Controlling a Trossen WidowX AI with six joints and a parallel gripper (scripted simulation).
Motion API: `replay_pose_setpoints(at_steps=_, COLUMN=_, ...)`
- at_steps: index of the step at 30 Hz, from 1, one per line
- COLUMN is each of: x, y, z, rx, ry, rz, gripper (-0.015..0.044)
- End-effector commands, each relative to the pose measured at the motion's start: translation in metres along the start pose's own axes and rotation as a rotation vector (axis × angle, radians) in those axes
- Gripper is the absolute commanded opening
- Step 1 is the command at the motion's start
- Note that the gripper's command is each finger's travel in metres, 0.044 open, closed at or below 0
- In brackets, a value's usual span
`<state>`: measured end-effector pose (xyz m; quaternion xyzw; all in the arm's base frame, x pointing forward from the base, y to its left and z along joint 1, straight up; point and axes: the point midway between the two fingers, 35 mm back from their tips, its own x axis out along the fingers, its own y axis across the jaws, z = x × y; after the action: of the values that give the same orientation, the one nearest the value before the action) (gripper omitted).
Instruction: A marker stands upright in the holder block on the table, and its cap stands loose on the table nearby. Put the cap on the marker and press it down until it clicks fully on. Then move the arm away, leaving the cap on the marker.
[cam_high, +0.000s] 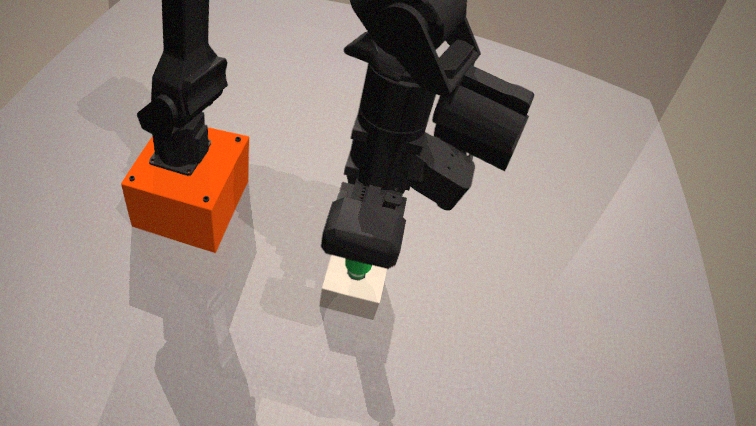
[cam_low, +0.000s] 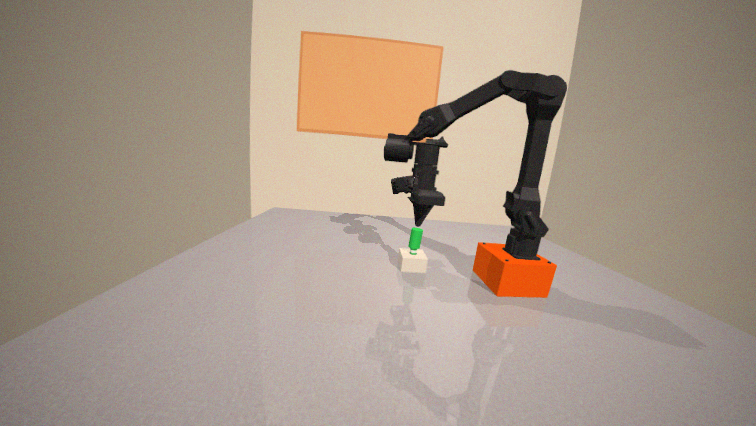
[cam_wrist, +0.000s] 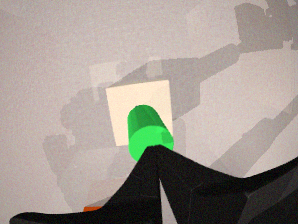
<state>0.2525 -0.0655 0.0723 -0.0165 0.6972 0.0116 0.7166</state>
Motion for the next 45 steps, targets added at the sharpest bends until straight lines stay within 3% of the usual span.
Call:
replay_pose_setpoints(at_steps=1, x=0.007, y=0.000, z=0.000, rx=0.004, ry=0.003, rz=0.002, gripper=0.0000)
replay_pose_setpoints(at_steps=18, x=0.011, y=0.000, z=0.004, rx=0.002, ry=-0.024, rz=-0.003, gripper=0.0000)
replay_pose_setpoints(at_steps=25, x=-0.068, y=-0.001, z=0.005, rx=0.001, ry=-0.015, rz=-0.001, gripper=0.0000)
replay_pose_setpoints(at_steps=30, x=-0.077, y=0.000, z=0.003, rx=0.000, ry=-0.010, rz=0.000, gripper=0.0000)
replay_pose_setpoints(at_steps=45, x=-0.077, y=0.000, z=0.003, rx=0.000, ry=-0.010, rz=0.000, gripper=0.0394)
